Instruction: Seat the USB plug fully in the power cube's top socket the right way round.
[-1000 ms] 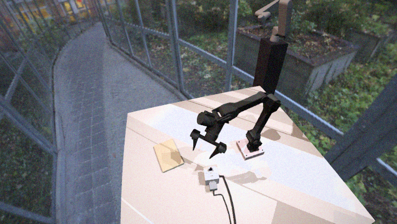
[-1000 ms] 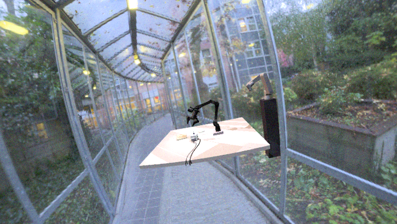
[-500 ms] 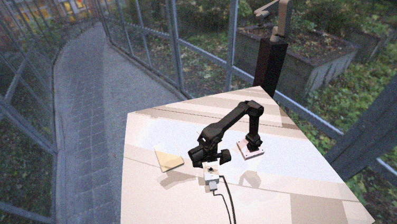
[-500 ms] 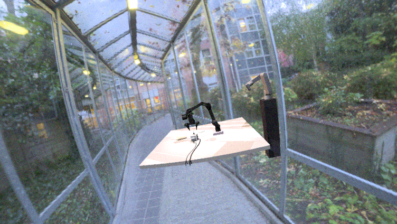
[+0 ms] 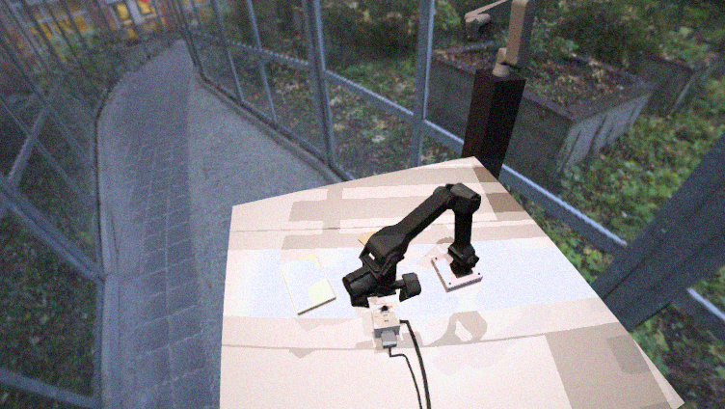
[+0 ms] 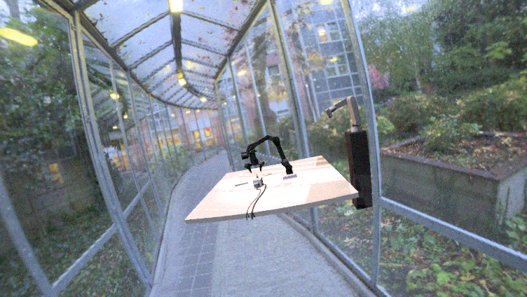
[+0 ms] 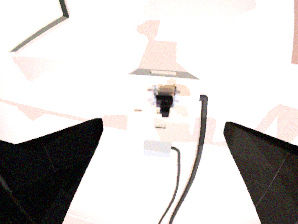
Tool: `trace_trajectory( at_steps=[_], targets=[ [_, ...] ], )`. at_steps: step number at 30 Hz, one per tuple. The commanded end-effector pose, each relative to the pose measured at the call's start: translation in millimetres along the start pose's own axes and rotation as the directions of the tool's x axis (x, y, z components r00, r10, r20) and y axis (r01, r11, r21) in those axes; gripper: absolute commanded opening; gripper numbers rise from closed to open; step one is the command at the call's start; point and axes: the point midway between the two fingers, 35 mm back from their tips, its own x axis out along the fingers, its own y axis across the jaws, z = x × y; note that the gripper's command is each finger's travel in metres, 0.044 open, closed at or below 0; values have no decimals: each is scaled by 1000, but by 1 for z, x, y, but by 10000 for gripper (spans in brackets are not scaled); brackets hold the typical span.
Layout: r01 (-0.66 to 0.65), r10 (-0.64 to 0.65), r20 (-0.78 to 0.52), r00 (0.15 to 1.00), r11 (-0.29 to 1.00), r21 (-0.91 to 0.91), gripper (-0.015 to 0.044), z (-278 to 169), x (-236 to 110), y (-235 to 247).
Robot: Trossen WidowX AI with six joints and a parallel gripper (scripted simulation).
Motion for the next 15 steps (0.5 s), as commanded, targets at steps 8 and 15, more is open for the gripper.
trace_trajectory(
  at_steps=[8,15],
  targets=[
    [5,-5,8,1000,1000,-4,440,1,13,-1],
    [5,-5,8,1000,1000,-4,440,1,21,-1]
  ],
)
